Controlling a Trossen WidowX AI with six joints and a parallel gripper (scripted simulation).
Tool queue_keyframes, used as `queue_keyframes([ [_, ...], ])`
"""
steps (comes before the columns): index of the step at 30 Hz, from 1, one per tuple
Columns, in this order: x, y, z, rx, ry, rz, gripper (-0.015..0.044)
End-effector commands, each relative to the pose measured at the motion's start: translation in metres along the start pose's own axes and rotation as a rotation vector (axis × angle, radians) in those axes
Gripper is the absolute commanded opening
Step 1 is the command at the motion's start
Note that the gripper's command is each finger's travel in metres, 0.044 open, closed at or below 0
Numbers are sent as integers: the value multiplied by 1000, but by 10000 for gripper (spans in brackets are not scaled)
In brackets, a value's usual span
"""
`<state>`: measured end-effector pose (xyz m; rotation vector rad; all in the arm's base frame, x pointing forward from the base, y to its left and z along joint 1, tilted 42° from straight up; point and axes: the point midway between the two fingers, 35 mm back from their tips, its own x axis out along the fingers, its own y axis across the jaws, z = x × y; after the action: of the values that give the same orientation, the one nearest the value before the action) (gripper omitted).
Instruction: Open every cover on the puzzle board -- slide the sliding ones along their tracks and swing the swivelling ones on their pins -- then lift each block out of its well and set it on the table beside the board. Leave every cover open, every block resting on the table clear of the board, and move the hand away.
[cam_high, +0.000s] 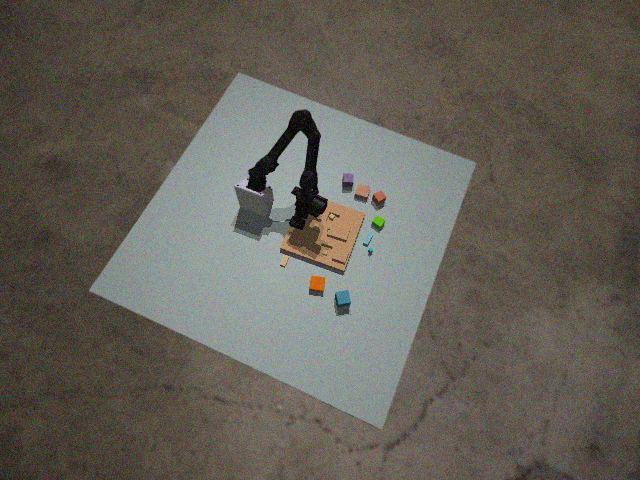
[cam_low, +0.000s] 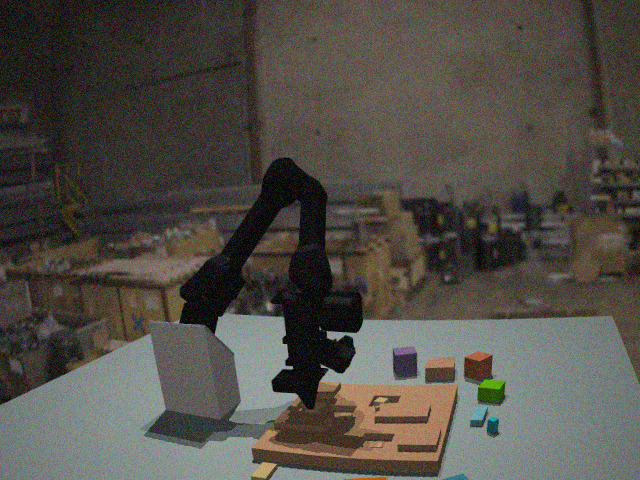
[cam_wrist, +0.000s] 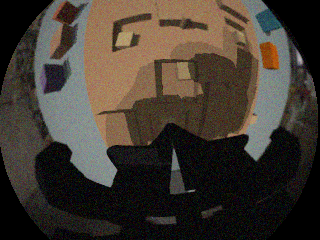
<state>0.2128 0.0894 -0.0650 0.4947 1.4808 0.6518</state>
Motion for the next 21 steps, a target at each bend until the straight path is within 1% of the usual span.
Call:
queue_keyframes([
  [1,2,-1,-5,0,9,2,0],
  [21,2,-1,-6,-15,9,2,0],
])
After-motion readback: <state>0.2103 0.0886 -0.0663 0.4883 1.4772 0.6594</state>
